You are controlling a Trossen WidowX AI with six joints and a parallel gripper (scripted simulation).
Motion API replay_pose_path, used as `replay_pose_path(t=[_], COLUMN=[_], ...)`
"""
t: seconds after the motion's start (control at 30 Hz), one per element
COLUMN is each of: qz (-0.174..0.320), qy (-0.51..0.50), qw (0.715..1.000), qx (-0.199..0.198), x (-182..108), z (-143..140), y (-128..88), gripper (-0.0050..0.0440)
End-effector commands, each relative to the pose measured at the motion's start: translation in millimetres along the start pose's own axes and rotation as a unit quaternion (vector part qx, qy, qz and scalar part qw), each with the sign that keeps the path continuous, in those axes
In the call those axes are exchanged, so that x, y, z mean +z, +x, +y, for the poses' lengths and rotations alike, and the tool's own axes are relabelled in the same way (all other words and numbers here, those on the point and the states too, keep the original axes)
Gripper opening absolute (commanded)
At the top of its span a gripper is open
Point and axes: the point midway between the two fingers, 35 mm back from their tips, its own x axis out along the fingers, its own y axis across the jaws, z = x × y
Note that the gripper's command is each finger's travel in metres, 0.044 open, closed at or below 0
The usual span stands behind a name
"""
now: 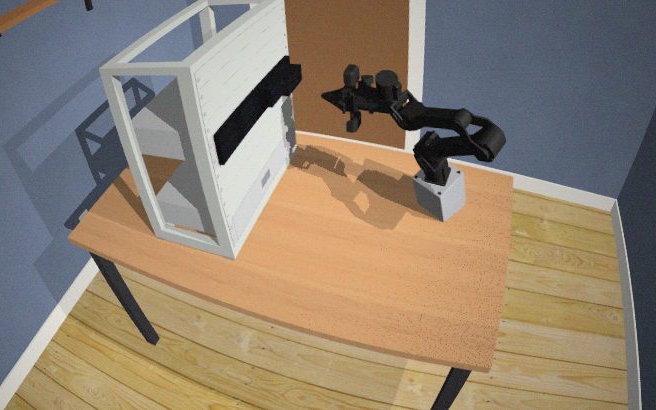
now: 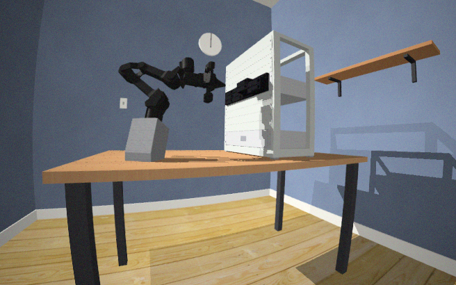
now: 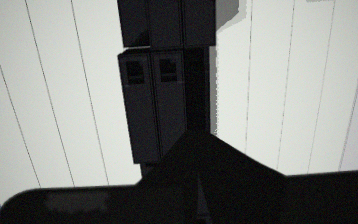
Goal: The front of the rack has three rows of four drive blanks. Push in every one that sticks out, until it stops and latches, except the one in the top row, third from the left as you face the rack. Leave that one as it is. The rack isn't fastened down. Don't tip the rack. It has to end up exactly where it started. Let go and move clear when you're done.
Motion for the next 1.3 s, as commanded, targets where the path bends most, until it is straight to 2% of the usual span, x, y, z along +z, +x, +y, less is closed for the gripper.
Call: replay_pose_path(t=[0.0,0.23,0.63,1.27], qz=[0.002,0.002,0.002,0.002], qy=[-0.008,-0.008,-0.008,-0.008], qw=[1.0,1.0,1.0,1.0], qx=[0.013,0.013,0.013,0.013], x=[-9,-18,-26,-29], z=[11,12,12,12], y=[17,38,57,65], gripper=[0.0,0.0,0.0,0.0])
